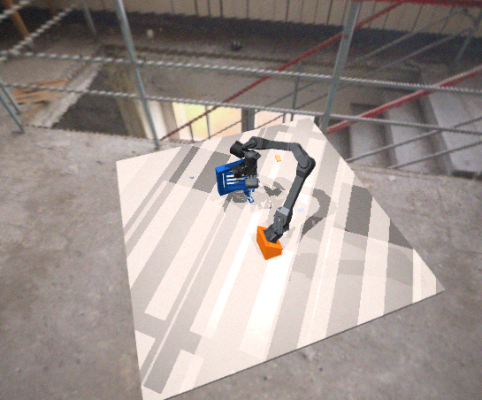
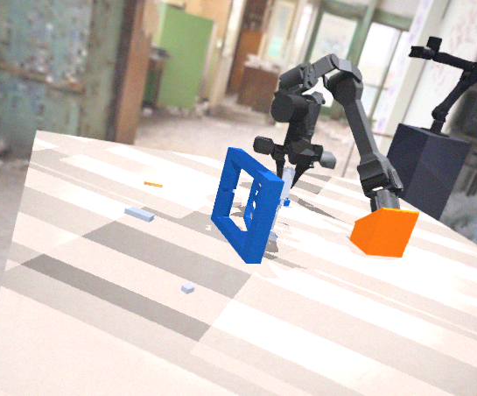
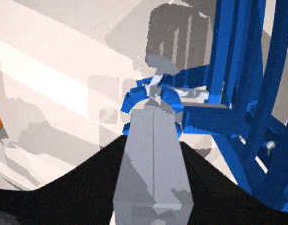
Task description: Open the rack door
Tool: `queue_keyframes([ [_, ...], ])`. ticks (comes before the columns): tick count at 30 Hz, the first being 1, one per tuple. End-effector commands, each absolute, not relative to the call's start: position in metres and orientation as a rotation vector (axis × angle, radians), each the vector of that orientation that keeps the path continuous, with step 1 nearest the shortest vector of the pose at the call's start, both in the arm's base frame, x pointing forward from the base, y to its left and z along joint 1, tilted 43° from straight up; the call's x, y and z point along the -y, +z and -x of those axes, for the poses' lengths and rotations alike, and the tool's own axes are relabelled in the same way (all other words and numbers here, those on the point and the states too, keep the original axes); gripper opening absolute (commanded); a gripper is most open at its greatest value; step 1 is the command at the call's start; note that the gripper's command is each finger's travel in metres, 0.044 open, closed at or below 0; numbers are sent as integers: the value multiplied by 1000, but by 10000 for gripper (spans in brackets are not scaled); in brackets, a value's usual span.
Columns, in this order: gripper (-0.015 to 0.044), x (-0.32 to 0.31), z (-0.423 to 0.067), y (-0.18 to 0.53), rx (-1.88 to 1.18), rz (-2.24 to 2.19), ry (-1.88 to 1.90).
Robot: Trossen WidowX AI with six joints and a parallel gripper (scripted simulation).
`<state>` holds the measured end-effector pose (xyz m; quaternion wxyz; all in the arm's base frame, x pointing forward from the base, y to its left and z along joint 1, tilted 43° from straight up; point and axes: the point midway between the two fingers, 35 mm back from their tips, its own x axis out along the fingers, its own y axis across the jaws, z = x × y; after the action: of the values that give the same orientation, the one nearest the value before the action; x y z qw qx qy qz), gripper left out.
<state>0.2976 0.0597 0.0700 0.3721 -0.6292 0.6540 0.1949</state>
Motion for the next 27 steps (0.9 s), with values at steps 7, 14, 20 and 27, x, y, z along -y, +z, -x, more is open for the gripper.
queue_keyframes([
  [7,21,-66,-286,63,-1655,1474,329],
  [14,21,-72,-275,56,-1648,1395,239],
  [20,21,-78,-266,49,-1639,1326,162],
  [27,21,-86,-257,41,-1625,1246,76],
])
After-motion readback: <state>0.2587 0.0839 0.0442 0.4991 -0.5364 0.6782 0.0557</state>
